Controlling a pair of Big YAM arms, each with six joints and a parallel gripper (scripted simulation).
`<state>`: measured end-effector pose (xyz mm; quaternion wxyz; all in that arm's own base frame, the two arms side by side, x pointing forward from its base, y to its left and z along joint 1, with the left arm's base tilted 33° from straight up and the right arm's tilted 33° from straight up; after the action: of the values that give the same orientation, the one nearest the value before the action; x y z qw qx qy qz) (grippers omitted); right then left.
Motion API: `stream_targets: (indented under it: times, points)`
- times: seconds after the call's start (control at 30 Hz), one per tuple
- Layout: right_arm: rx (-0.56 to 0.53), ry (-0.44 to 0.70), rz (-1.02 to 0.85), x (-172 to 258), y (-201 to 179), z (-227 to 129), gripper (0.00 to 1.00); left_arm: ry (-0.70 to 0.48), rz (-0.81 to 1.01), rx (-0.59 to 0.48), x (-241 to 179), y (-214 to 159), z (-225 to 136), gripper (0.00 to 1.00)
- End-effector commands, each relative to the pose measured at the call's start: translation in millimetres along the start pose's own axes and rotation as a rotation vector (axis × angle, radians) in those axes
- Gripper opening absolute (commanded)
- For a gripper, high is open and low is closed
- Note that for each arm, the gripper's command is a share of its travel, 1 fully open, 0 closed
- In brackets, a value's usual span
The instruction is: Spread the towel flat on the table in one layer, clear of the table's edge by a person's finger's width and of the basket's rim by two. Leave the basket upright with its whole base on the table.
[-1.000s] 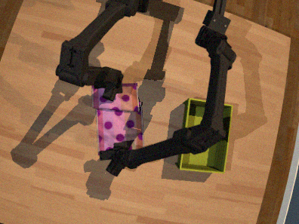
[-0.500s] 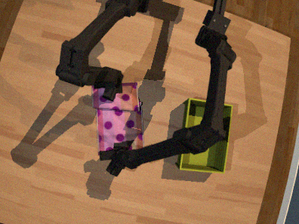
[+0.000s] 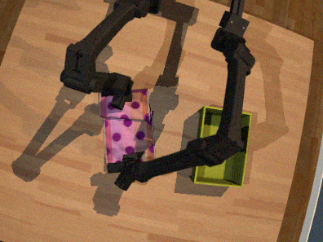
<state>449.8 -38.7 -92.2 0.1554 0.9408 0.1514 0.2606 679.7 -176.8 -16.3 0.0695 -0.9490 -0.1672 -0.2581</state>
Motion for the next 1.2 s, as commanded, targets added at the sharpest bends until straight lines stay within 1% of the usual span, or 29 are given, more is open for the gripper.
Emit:
stream_targets:
  times: [0.0, 0.13, 0.2, 0.23, 0.4, 0.43, 0.67, 0.7, 0.9, 0.93, 0.97, 1.0, 1.17]
  points:
    - [0.0, -0.02, 0.018, -7, -2, 12, 0.15, 0.009, -0.012, 0.006, 10, -3, 14, 0.16]
    - [-0.001, -0.023, 0.017, -7, -2, 12, 0.1, 0.009, -0.013, 0.006, 10, -3, 14, 0.11]
    - [-0.001, -0.023, 0.017, -7, -2, 12, 0.1, 0.009, -0.013, 0.006, 10, -3, 14, 0.11]
    - [0.0, -0.022, 0.017, -7, -2, 12, 0.08, 0.01, -0.002, -0.003, 4, 7, 10, 0.09]
    - [0.001, -0.021, 0.017, -7, -3, 12, 0.01, 0.01, -0.002, -0.003, 4, 7, 10, 0.02]
    - [0.001, -0.021, 0.016, -7, -3, 12, 0.01, 0.01, -0.002, -0.003, 4, 7, 10, 0.01]
    - [-0.002, -0.014, 0.008, -5, 0, 7, 0.01, 0.01, -0.002, -0.003, 4, 7, 10, 0.01]
    - [-0.002, -0.014, 0.008, -5, 0, 7, 0.01, 0.017, -0.005, -0.008, 8, 5, 0, 0.01]
    - [-0.002, -0.014, 0.008, -5, 0, 7, 0.01, 0.017, -0.005, -0.008, 8, 5, 0, 0.01]
    - [0.004, -0.028, 0.014, -12, -4, 11, 0.01, 0.009, -0.001, -0.002, 4, 7, 9, 0.01]
    - [0.006, -0.034, 0.013, -13, -5, 11, 0.01, 0.003, -0.007, 0.01, 10, -4, 13, 0.01]
    - [0.003, -0.048, 0.022, -19, 0, 12, 0.01, 0.022, -0.012, -0.002, 23, -3, -1, 0.01]
    - [0.02, -0.11, 0.007, -47, -7, 7, 0.01, 0.062, -0.033, -0.016, 45, -3, -13, 0.01]
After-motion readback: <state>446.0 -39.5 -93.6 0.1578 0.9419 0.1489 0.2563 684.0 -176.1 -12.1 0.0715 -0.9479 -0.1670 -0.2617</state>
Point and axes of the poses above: on each arm, the point where the finger pads meet when closed, its own z axis out along the fingers, its own x axis across the jaws, y = z × x, the point moved 4 cm from there along -z, back along the fingers, and after that the axes turned 3 degrees about z, right-handed, at the moved point
